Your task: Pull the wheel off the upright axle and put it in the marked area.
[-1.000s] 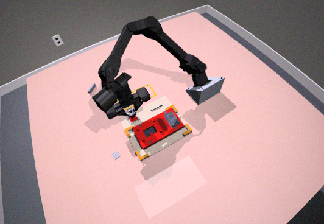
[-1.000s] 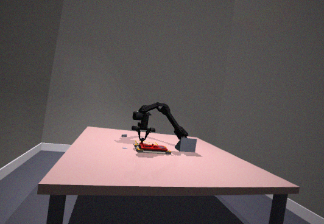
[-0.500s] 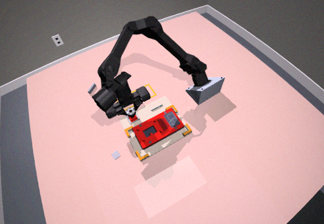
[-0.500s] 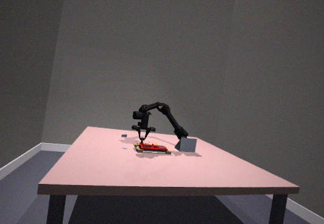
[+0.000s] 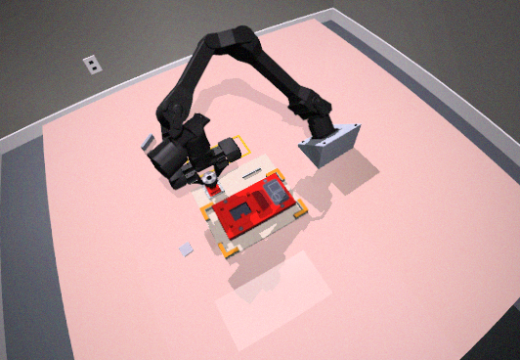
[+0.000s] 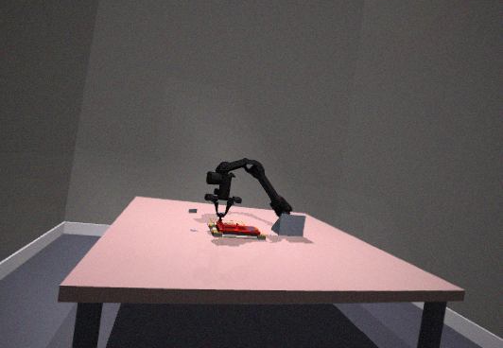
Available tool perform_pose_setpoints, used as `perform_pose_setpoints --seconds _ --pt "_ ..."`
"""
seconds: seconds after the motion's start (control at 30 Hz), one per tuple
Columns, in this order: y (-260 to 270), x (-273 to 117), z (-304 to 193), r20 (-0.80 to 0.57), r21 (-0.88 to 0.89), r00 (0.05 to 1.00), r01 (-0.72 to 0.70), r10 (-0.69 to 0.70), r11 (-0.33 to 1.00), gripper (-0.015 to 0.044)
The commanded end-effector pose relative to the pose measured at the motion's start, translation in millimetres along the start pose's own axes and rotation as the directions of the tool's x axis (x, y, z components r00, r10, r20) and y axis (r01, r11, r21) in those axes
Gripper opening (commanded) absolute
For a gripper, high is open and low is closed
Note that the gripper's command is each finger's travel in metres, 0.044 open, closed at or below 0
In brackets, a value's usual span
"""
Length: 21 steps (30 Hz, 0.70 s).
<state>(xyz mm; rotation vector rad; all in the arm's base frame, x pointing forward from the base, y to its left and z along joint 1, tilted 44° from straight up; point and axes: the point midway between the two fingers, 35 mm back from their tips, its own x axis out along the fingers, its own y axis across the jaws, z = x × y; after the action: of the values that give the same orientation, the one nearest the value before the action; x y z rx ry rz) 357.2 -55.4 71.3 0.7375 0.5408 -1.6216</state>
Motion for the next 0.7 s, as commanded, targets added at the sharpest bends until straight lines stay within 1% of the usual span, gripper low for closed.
perform_pose_setpoints --seconds 0.0,0.67 --pt "0.5 -5.1 -1.5 -0.005 -0.001 1.000 -0.006 0.006 1.000 0.0000" --pt "0.3 -11.7 -1.5 -0.005 -0.001 1.000 -0.007 0.007 1.000 0.0000"
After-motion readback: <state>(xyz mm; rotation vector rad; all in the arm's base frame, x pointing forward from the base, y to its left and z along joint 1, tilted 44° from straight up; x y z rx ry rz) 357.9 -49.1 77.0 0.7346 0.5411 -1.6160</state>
